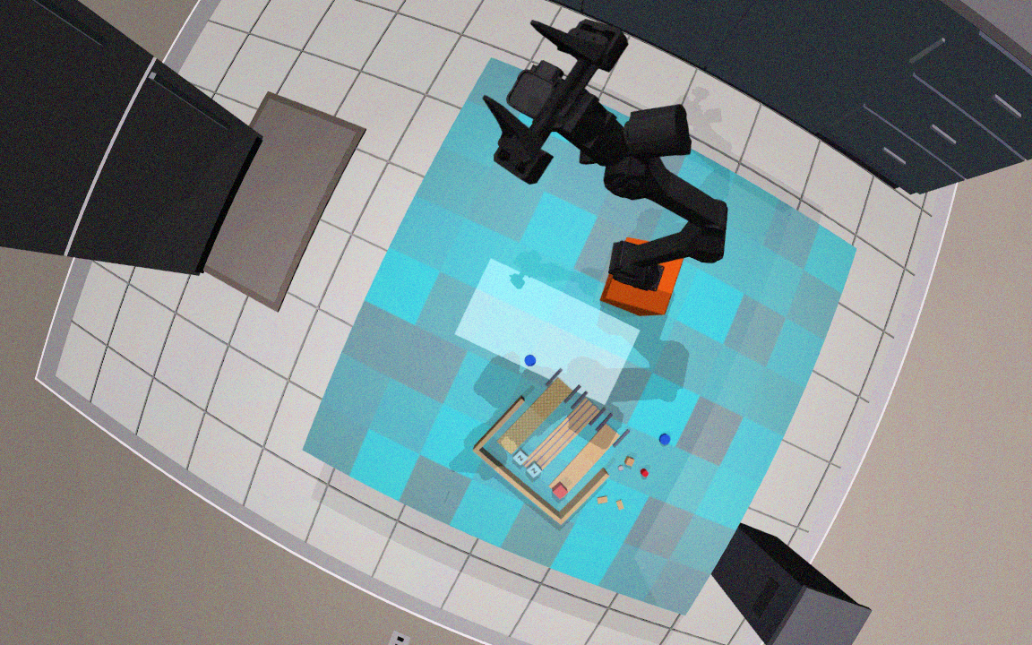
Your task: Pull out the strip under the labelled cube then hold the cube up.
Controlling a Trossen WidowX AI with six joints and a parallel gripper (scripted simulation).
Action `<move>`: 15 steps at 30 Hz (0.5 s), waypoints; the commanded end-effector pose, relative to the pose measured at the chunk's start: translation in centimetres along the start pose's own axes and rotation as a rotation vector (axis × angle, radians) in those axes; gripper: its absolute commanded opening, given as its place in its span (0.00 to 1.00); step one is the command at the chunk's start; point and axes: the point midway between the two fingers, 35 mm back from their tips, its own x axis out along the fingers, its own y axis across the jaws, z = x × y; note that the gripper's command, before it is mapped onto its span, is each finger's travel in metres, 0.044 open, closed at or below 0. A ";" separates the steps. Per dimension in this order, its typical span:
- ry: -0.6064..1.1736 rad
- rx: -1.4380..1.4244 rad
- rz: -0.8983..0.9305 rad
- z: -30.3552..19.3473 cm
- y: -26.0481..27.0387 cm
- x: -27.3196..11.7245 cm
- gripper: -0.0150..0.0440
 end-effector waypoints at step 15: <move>-0.296 -0.139 -0.230 17.2 -10.2 -1.7 0.93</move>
